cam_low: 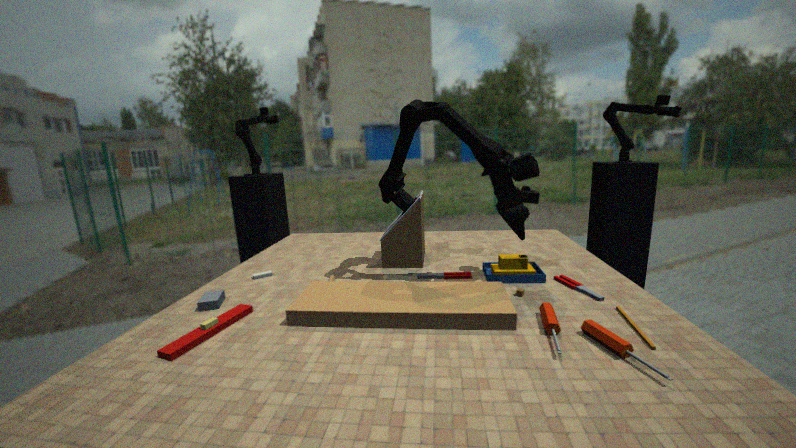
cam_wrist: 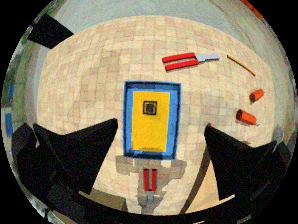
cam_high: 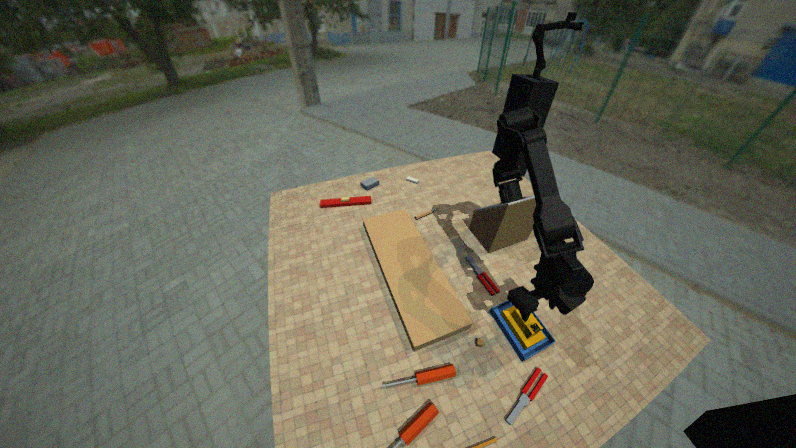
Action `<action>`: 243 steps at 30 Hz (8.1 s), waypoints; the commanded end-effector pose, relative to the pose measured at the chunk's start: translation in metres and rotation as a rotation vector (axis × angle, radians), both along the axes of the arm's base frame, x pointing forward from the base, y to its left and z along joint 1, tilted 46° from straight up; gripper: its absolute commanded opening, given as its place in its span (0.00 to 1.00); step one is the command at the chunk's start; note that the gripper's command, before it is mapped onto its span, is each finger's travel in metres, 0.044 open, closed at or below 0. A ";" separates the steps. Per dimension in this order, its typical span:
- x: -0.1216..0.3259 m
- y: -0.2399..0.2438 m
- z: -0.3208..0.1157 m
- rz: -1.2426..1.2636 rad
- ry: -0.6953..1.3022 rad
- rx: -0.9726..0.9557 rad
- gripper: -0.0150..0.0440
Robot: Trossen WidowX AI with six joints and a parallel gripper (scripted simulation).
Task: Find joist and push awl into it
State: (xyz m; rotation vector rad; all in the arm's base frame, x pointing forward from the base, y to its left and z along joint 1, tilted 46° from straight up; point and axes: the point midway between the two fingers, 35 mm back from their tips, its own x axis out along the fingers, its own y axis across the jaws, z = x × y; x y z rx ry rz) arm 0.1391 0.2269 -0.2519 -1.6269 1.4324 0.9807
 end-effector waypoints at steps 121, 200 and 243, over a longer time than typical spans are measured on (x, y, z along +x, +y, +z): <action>0.125 -0.408 0.372 -1.161 -0.778 -0.234 0.25; 0.224 -0.086 0.159 0.053 0.136 1.122 0.25; 0.229 -0.121 0.125 0.052 0.137 1.120 0.25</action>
